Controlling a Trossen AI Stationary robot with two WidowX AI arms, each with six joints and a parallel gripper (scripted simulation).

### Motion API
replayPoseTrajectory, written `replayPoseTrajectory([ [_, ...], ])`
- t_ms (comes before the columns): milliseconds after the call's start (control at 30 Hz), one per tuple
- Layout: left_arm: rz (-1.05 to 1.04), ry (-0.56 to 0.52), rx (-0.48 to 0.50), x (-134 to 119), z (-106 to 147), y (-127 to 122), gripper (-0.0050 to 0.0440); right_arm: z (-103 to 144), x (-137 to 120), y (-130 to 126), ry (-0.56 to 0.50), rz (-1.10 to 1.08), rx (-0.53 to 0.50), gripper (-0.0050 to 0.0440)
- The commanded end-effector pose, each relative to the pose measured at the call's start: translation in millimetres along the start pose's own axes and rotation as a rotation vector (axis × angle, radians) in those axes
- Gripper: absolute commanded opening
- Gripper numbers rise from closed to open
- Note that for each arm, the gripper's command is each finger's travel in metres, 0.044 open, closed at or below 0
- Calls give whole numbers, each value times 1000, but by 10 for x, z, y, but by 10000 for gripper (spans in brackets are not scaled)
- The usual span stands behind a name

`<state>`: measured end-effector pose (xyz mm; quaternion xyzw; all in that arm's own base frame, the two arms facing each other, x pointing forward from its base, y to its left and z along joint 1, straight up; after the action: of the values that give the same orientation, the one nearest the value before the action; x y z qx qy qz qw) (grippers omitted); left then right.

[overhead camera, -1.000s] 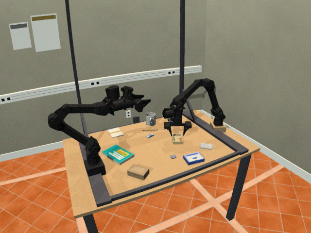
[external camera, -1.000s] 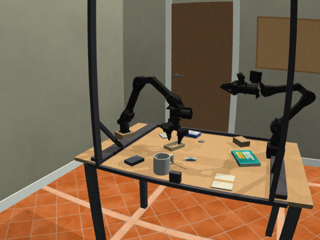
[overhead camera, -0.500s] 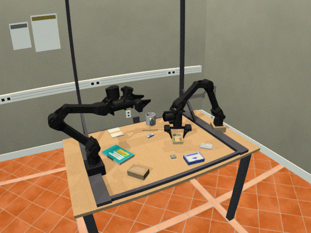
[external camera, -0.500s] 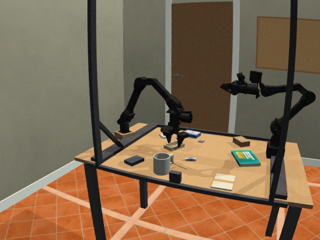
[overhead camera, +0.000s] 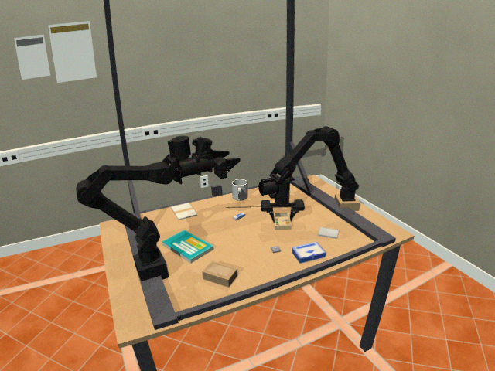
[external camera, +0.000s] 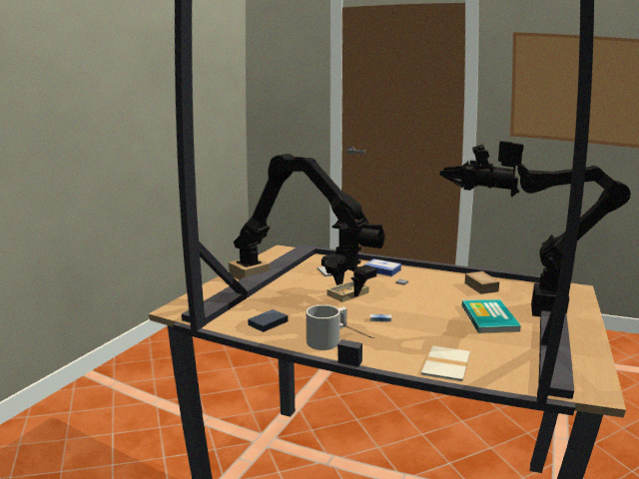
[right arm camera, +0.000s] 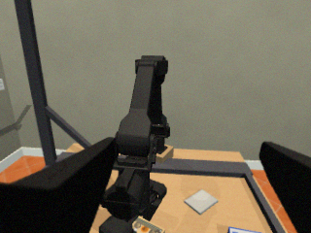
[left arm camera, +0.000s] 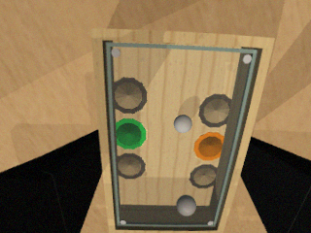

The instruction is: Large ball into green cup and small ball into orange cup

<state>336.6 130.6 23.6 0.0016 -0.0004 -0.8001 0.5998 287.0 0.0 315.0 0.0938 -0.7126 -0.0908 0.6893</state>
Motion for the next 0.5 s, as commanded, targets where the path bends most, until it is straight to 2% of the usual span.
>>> replayPoseTrajectory([
  [0, -1, 11, 11, -22, 51, 8, 0, 10, 62, 17, -16, 0, 4, 400],
  [367, -1, 11, 12, -20, 51, 12, -2, 10, 62, 17, -16, 0, 4, 400],
  [400, -1, 27, 34, -47, 156, 46, -3, 10, 62, 17, -16, 0, 4, 400],
  [467, -1, 27, 34, -46, 190, 45, -3, 10, 62, 17, -16, 0, 4, 400],
])
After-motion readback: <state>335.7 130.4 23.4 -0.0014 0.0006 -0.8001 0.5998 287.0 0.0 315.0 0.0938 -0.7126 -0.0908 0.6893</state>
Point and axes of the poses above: on each arm, the point midway between the two fingers, 35 mm back from their tips, its own z axis back along the fingers, its own y axis across the jaws, x = y × z, the point moved 3 cm from there along z, back along the fingers, and after that the axes turned 15 degrees about -z, right-handed, at the moved point
